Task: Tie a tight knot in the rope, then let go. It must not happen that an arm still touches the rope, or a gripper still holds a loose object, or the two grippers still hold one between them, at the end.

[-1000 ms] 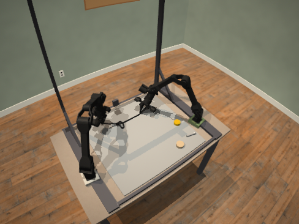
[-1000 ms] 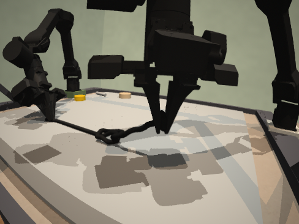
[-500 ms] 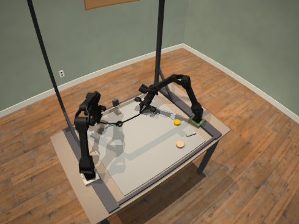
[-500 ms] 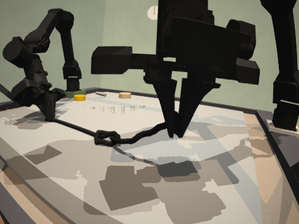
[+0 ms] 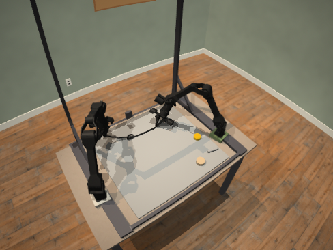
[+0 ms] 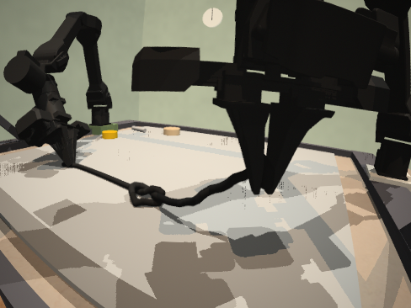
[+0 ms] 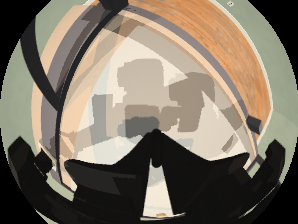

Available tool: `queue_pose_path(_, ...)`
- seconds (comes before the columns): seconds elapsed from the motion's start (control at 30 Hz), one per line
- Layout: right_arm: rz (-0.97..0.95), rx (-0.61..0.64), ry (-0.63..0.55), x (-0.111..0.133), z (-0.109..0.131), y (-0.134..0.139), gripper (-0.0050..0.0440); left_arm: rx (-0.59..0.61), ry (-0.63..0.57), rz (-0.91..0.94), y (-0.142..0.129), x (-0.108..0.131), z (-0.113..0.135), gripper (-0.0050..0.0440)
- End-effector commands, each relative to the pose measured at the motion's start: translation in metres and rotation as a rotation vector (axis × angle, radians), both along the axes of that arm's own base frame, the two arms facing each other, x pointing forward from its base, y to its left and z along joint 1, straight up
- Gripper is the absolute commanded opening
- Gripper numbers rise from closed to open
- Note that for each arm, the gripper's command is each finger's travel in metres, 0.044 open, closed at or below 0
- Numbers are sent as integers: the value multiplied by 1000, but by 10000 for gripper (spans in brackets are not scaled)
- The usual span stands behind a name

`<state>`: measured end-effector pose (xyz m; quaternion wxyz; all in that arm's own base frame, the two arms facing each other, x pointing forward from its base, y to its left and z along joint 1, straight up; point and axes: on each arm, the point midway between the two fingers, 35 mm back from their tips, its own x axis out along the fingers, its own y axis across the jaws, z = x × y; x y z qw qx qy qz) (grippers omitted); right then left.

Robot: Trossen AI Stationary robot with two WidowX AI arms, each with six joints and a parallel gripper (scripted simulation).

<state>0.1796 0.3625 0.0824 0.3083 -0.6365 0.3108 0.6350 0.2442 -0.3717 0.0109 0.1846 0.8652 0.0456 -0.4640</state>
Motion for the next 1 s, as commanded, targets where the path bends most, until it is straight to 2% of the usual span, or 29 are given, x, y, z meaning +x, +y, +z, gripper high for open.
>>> queue_pose_path(0.0,-8,31,-13,0,12,4,15,-20,-13,-2,-3,2,9,30)
queue_pose_path(0.23,-8,32,-11,-19,17,16,15,-20,-13,-2,-3,2,9,30)
queue_pose_path(0.53,-8,32,-11,-26,19,21,15,-20,-13,-2,-3,2,9,30)
queue_pose_path(0.73,-8,33,-9,-42,23,31,15,-20,-13,-2,-3,2,9,30)
queue_pose_path(0.97,-8,33,-9,-45,23,32,15,-20,-13,-2,-3,2,9,30)
